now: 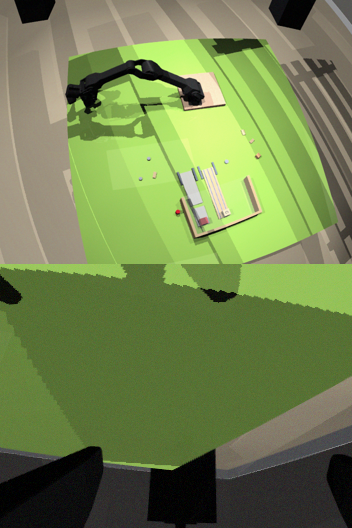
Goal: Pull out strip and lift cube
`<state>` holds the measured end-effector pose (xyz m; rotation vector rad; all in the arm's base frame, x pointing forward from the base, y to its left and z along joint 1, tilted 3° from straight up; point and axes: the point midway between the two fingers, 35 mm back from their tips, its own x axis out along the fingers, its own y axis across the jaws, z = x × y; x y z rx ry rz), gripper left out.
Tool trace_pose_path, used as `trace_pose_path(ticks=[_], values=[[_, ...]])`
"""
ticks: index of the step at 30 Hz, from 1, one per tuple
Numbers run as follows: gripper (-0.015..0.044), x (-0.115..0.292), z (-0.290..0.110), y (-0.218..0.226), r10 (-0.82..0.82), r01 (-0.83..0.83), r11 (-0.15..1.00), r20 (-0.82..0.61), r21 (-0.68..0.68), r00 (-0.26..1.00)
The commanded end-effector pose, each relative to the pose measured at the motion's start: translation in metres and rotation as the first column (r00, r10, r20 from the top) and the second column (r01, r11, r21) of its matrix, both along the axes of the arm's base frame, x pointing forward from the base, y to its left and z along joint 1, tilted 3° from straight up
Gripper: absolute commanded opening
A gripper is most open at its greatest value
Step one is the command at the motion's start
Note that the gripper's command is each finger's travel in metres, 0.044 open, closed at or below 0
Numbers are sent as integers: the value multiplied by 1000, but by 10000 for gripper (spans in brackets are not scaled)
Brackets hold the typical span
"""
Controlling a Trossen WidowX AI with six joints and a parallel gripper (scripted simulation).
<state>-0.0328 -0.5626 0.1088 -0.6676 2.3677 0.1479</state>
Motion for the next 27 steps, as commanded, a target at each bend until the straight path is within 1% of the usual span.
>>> trace_pose_path(ticks=[1,4,15,17,20,22,27], values=[[400,0,2,0,0,0,1000,0,0,1000],[400,0,18,1,0,0,1000,0,0,1000],[400,3,14,3,3,-3,1000,4,5,1000],[400,27,21,6,18,-17,999,45,-39,999],[400,81,34,18,58,-40,991,143,-131,988],[400,103,39,25,77,-46,985,186,-166,979],[400,178,58,58,149,-52,961,349,-271,925]])
